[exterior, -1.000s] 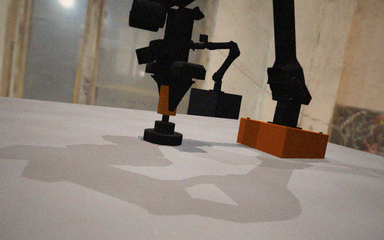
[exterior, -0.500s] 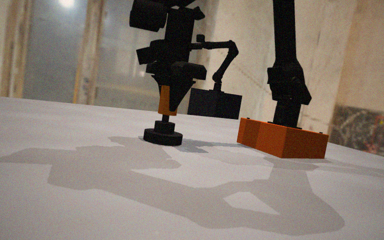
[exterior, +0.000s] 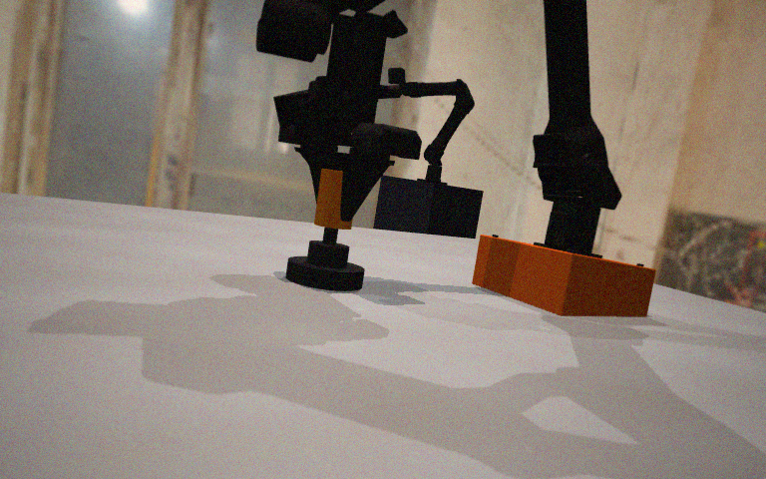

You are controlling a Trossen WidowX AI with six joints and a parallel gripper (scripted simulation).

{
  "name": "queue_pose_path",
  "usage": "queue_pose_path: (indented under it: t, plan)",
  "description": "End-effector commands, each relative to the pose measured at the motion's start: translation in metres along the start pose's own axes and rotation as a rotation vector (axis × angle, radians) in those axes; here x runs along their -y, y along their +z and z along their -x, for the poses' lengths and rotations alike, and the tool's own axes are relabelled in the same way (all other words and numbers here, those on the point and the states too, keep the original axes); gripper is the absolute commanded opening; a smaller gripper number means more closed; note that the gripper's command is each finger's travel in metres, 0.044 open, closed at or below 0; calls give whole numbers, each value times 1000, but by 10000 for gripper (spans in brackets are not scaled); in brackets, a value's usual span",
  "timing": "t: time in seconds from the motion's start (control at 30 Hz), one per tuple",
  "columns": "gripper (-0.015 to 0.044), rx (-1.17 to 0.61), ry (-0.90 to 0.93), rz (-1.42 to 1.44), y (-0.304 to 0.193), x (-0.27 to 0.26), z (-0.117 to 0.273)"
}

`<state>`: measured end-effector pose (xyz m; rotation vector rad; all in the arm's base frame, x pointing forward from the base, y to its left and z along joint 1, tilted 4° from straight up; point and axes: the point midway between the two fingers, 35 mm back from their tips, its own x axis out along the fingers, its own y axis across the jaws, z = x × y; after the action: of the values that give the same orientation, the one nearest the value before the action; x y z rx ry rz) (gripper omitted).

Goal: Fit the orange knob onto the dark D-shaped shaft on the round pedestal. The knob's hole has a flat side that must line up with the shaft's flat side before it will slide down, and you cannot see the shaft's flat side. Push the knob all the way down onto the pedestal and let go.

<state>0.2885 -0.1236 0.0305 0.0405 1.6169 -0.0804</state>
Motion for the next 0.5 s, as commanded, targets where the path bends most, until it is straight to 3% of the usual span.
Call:
queue_pose_path:
  t: [0.0, 0.47]
  plan:
    - [0, 5, -3, 18, 3, 2, 0]
    - [0, 5, -3, 18, 2, 1, -3]
